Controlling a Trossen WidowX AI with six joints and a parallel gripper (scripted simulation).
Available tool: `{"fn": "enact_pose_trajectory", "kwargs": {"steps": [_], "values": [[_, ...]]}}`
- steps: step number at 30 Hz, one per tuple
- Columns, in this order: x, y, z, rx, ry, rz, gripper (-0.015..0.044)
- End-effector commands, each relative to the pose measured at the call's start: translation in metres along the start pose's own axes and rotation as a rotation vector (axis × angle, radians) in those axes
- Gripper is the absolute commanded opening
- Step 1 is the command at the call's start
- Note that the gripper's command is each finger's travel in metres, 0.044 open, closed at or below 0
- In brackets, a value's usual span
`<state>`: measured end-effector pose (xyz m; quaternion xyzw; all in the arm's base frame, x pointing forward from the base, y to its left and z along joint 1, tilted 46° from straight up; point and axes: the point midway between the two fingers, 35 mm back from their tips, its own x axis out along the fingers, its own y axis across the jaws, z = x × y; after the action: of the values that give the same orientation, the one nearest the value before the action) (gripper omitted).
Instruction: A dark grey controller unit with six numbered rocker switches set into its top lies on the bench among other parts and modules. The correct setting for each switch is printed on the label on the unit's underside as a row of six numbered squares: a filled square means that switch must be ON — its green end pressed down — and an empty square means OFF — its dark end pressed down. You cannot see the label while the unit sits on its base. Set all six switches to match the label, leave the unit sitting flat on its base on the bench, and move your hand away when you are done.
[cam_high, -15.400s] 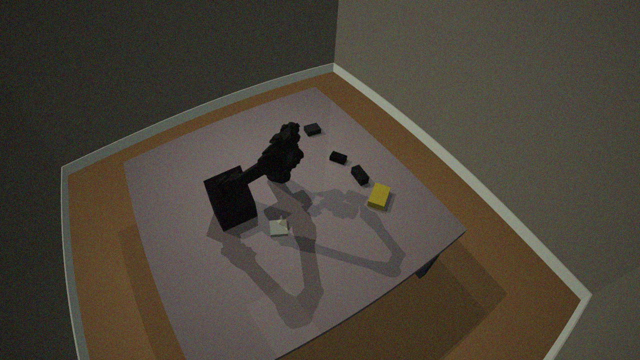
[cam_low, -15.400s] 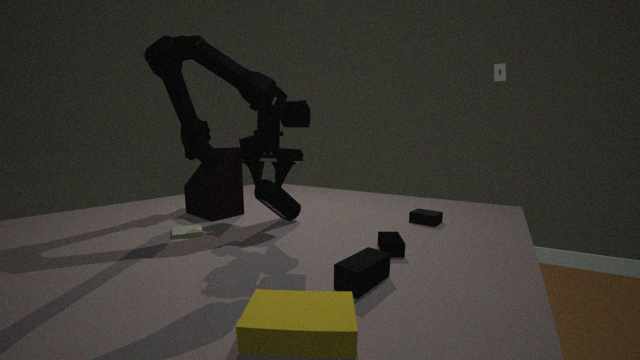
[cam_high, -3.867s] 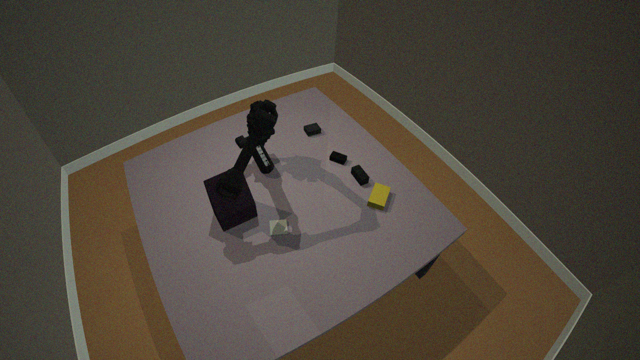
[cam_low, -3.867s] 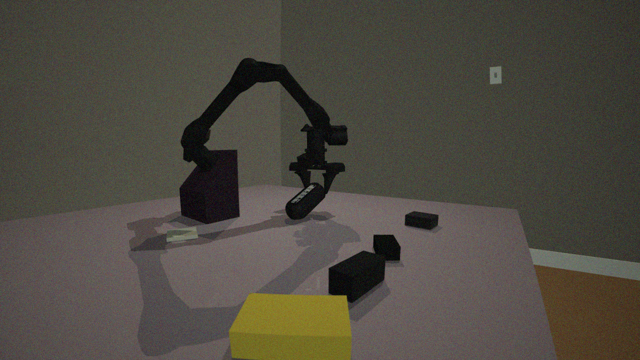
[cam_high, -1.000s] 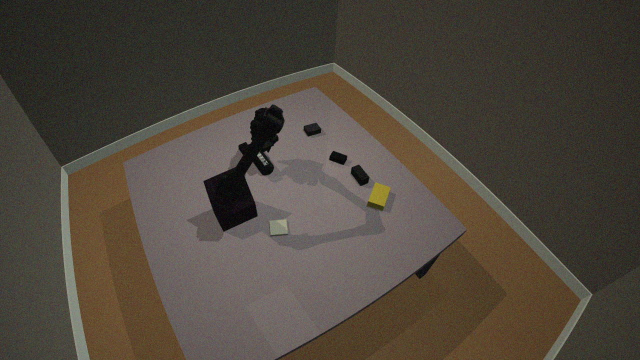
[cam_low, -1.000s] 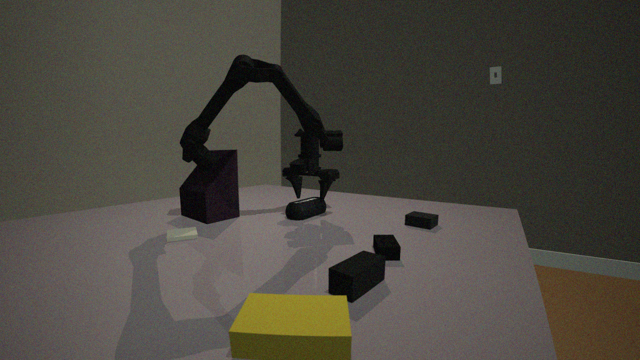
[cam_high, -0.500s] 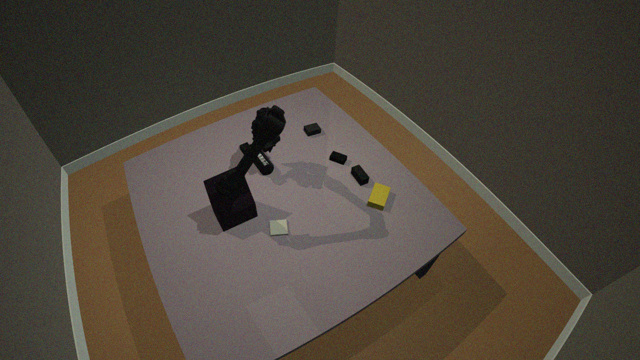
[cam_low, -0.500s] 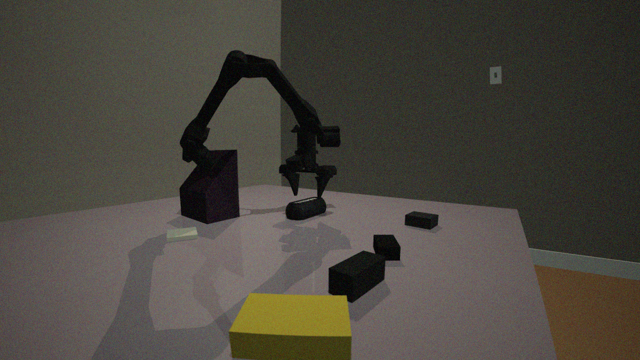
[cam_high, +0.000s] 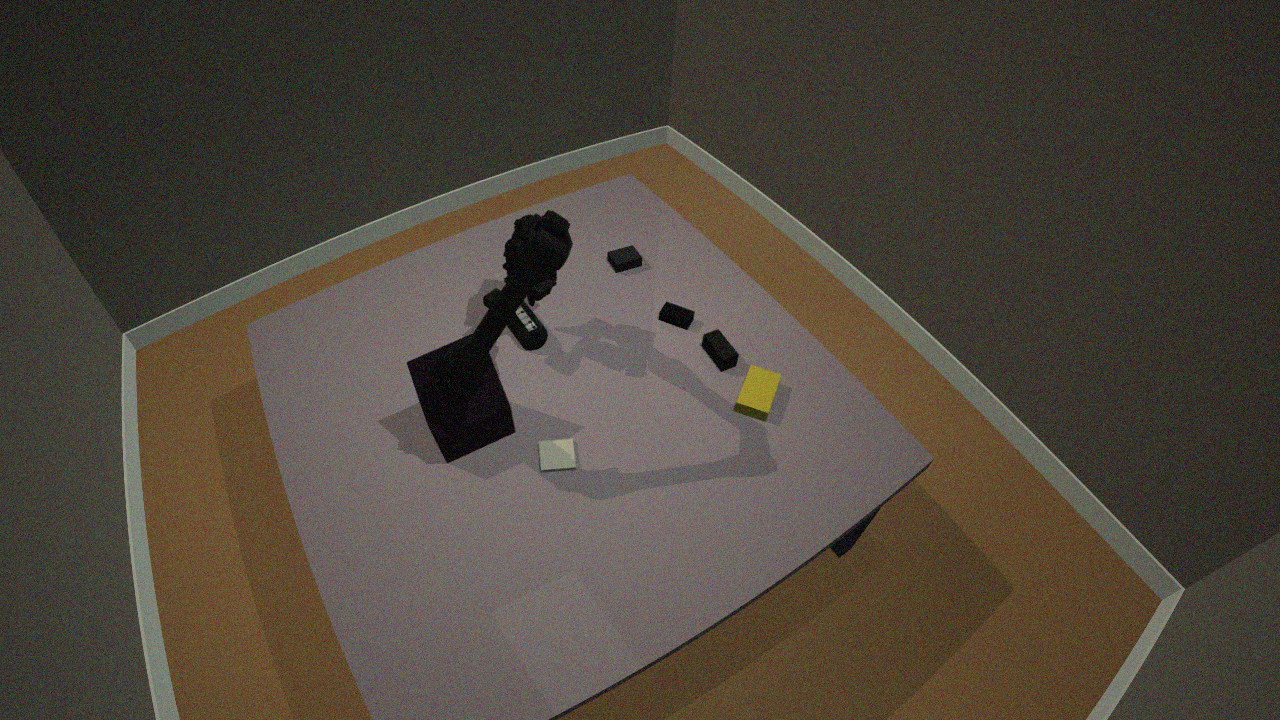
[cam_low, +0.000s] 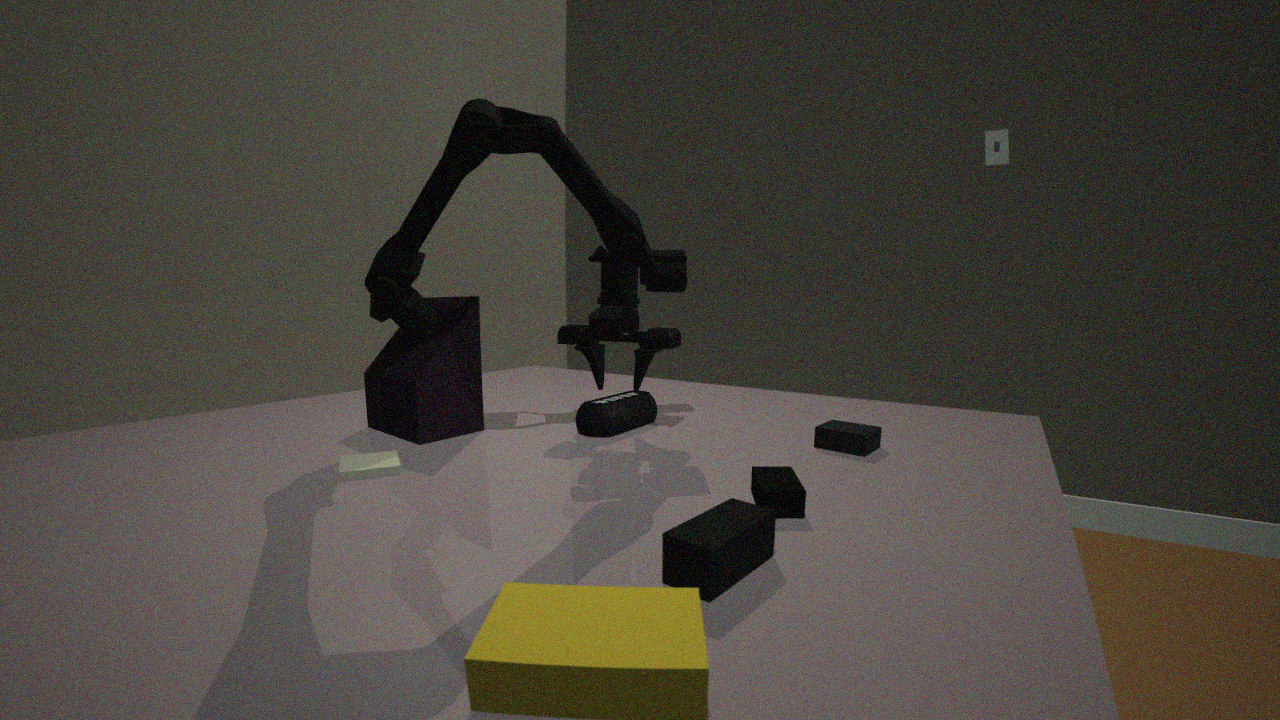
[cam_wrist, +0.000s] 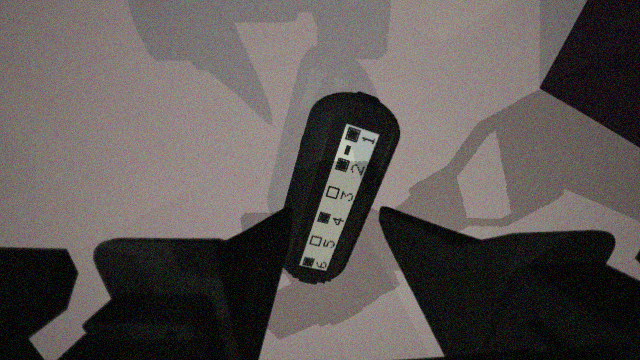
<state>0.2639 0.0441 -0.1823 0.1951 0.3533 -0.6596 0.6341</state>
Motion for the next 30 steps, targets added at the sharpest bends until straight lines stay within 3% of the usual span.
{"fn": "enact_pose_trajectory", "kwargs": {"steps": [1, 8, 30], "values": [[-0.003, 0.005, -0.002, -0.253, 0.010, -0.011, 0.0177], [-0.005, 0.009, -0.003, -0.743, 0.029, -0.035, 0.0000], [-0.014, 0.021, -0.004, -2.280, 0.171, -0.036, 0.0000]]}}
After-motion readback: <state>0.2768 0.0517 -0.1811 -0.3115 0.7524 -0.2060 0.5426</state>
